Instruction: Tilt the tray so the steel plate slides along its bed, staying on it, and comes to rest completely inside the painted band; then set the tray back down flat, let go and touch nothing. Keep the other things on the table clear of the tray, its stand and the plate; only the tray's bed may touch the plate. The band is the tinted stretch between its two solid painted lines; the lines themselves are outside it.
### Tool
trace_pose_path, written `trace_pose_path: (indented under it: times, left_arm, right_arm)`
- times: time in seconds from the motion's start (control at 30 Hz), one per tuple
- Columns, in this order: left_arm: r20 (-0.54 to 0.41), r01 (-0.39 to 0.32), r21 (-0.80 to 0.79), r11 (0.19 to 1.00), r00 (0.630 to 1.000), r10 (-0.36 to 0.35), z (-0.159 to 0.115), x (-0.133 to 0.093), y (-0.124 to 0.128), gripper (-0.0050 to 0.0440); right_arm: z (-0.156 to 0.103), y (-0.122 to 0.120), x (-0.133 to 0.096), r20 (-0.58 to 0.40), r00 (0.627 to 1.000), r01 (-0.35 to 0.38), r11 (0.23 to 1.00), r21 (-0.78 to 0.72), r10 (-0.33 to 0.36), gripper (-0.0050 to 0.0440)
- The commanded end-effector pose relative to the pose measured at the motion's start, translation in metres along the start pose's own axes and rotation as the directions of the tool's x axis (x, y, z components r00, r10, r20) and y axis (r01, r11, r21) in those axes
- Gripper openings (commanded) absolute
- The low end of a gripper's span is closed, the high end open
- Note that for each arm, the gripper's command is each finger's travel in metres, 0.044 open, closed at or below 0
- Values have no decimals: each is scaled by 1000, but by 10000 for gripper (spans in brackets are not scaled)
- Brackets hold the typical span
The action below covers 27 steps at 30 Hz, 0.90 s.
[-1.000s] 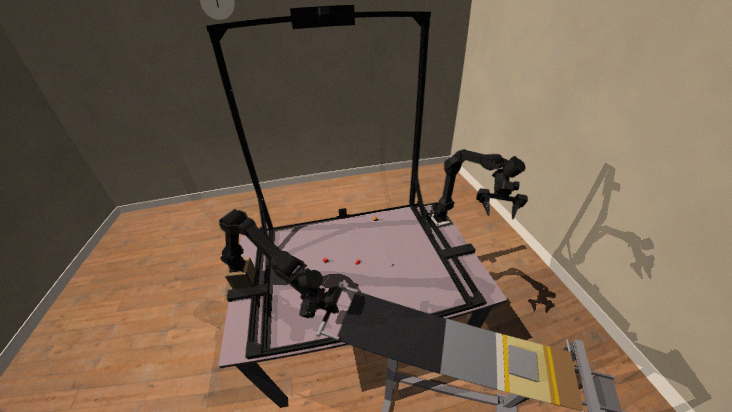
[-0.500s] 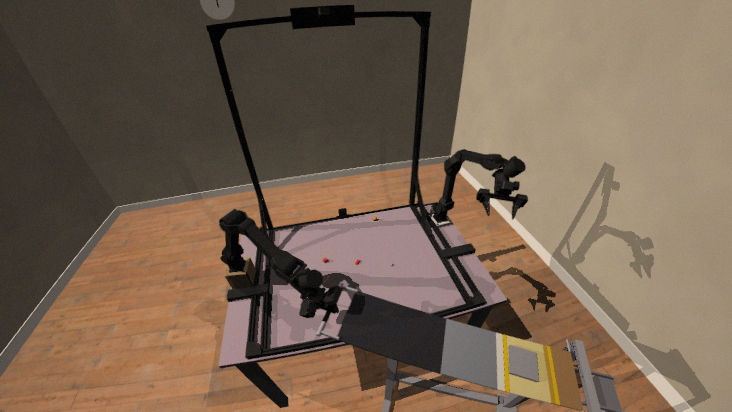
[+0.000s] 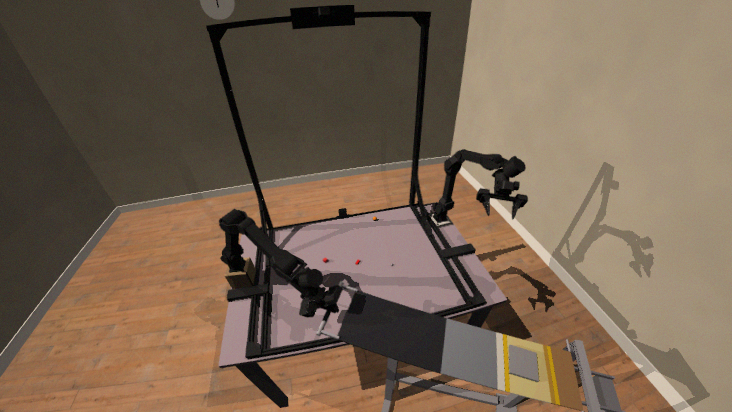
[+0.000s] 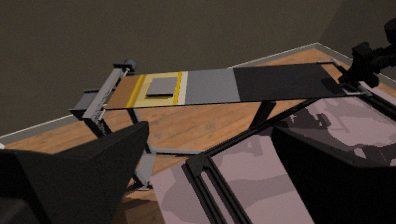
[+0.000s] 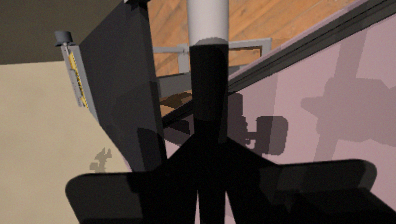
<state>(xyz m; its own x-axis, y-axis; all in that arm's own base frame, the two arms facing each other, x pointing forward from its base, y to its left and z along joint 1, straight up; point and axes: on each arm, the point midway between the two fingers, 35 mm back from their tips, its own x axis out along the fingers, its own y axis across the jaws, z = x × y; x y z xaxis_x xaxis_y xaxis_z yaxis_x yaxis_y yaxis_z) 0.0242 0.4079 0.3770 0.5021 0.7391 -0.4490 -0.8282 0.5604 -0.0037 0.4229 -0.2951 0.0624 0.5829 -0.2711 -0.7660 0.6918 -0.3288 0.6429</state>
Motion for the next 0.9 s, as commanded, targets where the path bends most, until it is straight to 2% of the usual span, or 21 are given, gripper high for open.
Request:
trace_pose_path:
  times: [0.0,0.87]
  left_arm:
    - [2,1,5,1000,1000,-1,1,0,-1,440]
    - [2,1,5,1000,1000,-1,1,0,-1,440]
  right_arm:
    - [1,19,-13,4,999,-43,999,-2,43,0]
    - [1,33,-25,4,998,-67,998,-2,67,0]
